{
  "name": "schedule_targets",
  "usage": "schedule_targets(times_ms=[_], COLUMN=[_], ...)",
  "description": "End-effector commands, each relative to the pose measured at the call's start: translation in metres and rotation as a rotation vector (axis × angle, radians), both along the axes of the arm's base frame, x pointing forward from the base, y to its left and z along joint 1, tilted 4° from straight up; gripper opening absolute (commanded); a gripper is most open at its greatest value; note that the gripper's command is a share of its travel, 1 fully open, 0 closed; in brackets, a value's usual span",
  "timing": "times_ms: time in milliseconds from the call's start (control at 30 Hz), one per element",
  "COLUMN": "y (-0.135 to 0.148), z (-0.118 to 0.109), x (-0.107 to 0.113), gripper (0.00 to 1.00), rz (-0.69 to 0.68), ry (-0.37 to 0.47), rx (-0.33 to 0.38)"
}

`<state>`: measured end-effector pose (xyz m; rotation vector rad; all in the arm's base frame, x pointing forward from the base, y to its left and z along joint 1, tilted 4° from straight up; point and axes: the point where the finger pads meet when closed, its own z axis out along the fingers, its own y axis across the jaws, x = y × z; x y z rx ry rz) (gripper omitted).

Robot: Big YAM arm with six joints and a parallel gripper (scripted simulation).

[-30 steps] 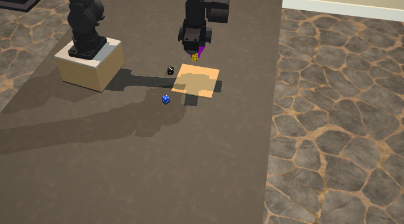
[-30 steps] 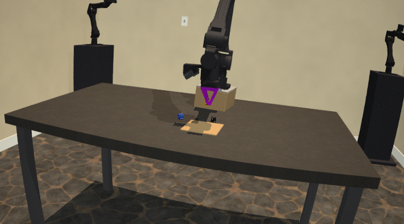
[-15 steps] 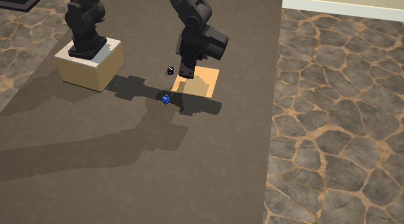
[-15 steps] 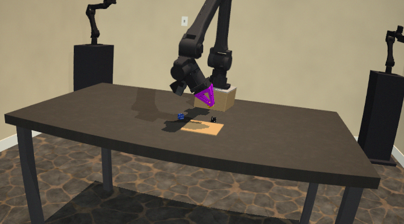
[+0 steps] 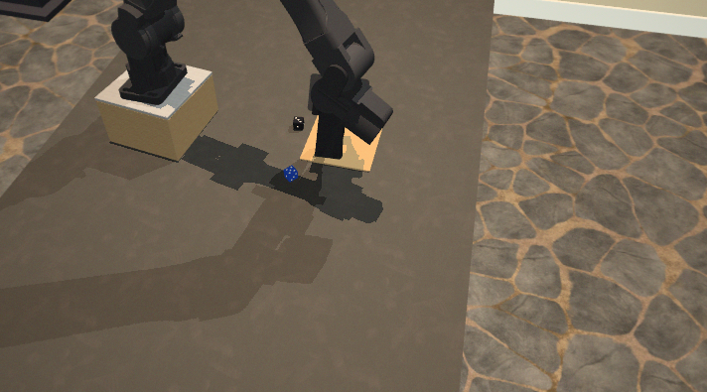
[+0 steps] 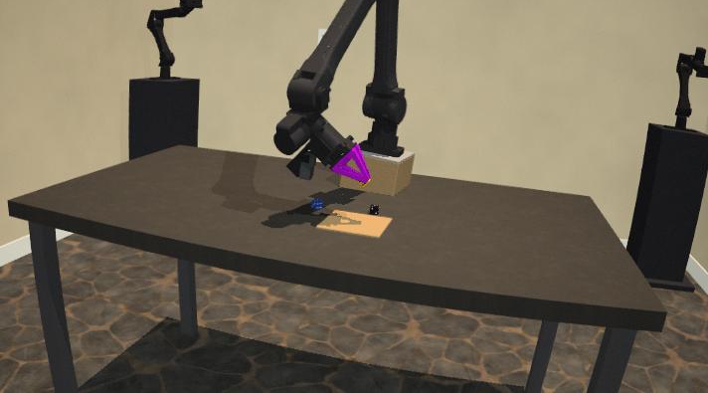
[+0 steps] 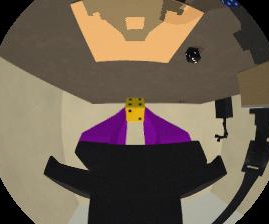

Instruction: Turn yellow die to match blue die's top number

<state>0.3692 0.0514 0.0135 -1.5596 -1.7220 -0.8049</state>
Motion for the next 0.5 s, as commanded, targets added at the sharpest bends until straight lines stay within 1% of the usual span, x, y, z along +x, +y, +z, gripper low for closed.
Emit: schedule_targets(times_ms=[0,100,367,433,467], y=[-0.008,0.002,0.004,0.004,0.001], z=[-0.004,-0.015,-0.043,-0.043,-0.043], x=[0.011,0.0,0.002,0.002,0.003], gripper=[0.15,0.15,0.15,0.15,0.15], rz=[0.003,0.022,0.008,0.008,0.002], ry=[-0.04,-0.02,-0.005,-0.005,-0.019], rx=[-0.004,0.002,0.001,0.001,-0.001])
